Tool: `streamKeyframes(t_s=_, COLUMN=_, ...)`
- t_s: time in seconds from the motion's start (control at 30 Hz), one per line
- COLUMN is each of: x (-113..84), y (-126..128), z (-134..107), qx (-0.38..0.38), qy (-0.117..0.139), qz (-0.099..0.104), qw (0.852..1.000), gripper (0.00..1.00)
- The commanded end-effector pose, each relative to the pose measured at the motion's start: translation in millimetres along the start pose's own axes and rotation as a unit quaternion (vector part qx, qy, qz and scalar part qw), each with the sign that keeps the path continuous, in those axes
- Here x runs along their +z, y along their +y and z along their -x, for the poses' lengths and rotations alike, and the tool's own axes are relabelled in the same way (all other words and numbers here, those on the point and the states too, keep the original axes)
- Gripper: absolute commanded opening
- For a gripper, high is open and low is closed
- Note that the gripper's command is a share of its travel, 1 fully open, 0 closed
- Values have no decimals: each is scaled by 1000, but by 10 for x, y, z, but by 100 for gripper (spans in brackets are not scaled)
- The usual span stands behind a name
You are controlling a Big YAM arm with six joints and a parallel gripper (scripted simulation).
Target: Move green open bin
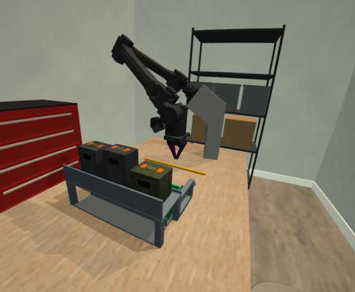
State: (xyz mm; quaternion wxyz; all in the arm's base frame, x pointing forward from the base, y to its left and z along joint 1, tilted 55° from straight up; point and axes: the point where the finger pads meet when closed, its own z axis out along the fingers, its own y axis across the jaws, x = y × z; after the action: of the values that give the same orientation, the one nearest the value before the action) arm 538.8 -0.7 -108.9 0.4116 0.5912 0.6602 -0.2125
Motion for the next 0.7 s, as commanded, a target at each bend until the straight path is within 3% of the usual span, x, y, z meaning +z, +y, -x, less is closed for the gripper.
streamKeyframes(t_s=0.0, x=-81, y=32, z=-110, qx=-4, qy=1, qz=7, qw=1000, gripper=0)
streamKeyframes(t_s=0.1, x=171, y=22, z=1, qx=3, qy=-2, qz=-3, qw=1000, gripper=0)
streamKeyframes(t_s=0.17, x=171, y=22, z=1, qx=3, qy=-2, qz=-3, qw=1000, gripper=0)
streamKeyframes(t_s=0.3, x=460, y=18, z=6, qx=4, qy=-2, qz=-2, qw=1000, gripper=0)
streamKeyframes(t_s=0.37, x=496, y=-38, z=1, qx=0, qy=-3, qz=-5, qw=1000, gripper=0)
streamKeyframes(t_s=0.4, x=497, y=-50, z=0, qx=-1, qy=-3, qz=-6, qw=1000, gripper=90)
streamKeyframes(t_s=0.47, x=313, y=12, z=-149, qx=-14, qy=2, qz=12, qw=1000, gripper=90)
streamKeyframes(t_s=0.53, x=223, y=142, z=-24, qx=1, qy=1, qz=22, qw=1000, gripper=90)
streamKeyframes(t_s=0.6, x=218, y=175, z=-18, qx=3, qy=1, qz=24, qw=1000, gripper=90)
streamKeyframes(t_s=0.67, x=347, y=102, z=69, qx=7, qy=-2, qz=9, qw=1000, gripper=90)
